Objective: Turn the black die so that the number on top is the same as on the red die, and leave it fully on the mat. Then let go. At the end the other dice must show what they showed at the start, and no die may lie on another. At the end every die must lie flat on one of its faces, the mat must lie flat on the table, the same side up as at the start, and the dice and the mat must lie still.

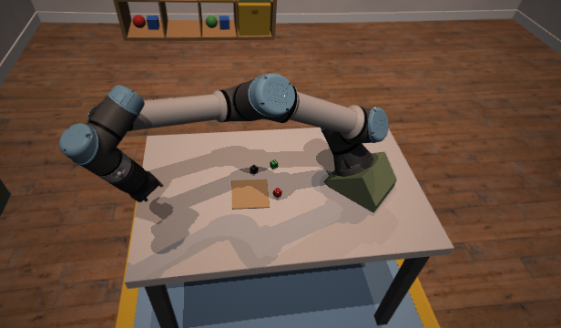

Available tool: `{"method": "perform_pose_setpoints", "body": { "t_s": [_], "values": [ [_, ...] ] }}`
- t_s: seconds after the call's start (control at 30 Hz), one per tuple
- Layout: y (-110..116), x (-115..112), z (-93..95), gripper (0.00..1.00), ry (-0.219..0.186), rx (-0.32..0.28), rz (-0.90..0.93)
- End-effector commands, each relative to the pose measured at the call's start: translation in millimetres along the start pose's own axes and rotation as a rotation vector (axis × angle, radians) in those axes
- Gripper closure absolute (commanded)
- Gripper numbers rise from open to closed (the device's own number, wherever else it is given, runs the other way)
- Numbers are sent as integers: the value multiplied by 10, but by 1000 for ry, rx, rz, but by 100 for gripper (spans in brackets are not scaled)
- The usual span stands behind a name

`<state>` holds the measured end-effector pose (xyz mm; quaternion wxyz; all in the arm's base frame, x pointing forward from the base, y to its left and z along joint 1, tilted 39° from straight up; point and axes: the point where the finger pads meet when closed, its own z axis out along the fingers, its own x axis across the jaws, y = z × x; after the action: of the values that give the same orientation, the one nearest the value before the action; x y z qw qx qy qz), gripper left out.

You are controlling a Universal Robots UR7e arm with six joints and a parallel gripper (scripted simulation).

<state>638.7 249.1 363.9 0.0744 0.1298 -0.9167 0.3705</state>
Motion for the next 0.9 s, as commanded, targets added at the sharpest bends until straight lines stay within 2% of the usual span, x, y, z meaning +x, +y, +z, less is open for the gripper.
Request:
{"method": "perform_pose_setpoints", "body": {
  "t_s": [0.0, 0.87],
  "values": [
    [-1, 5, -10, 0, -2, 0, 0],
    [-28, 16, -5, 0, -2, -3, 8]
  ]
}}
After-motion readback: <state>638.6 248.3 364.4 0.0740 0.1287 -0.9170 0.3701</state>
